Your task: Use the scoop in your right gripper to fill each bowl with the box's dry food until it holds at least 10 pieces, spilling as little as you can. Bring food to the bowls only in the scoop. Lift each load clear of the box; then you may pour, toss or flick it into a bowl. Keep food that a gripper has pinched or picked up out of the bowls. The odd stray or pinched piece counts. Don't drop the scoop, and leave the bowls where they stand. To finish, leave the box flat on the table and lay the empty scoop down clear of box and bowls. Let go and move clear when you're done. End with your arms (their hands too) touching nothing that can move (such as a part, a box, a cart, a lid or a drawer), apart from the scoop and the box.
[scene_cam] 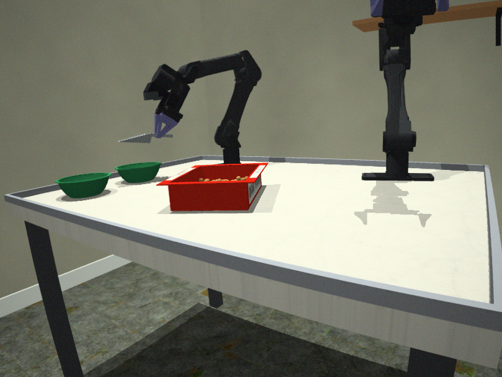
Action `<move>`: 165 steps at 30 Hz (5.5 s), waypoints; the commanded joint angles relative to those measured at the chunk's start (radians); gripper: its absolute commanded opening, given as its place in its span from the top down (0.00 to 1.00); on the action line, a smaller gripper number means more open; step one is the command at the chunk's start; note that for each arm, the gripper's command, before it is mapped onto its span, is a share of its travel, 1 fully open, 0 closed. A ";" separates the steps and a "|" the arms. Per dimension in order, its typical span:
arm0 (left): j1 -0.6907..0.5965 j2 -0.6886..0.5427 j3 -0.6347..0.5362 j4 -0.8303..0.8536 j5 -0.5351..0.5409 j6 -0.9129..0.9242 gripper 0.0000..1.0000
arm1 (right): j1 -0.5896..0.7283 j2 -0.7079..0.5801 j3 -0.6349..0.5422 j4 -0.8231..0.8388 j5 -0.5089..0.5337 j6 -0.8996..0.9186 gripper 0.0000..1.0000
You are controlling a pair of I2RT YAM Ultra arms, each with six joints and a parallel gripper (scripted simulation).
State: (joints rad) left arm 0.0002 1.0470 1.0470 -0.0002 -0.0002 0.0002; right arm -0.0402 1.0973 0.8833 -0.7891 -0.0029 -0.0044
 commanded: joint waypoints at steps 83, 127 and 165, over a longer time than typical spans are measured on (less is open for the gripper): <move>0.000 -0.011 0.014 0.005 0.000 0.000 0.00 | 0.691 0.375 0.454 -0.345 0.035 0.095 1.00; 0.000 -0.011 0.014 0.005 0.000 0.000 0.00 | 0.878 0.620 0.680 -0.504 0.019 0.082 1.00; 0.000 -0.011 0.014 0.005 0.000 0.000 0.00 | 0.859 0.772 0.833 -0.553 0.019 0.058 1.00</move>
State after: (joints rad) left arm 0.0002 1.0470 1.0470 -0.0002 -0.0002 -0.0002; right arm 0.8211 1.9095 1.6665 -1.3716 0.0109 0.0589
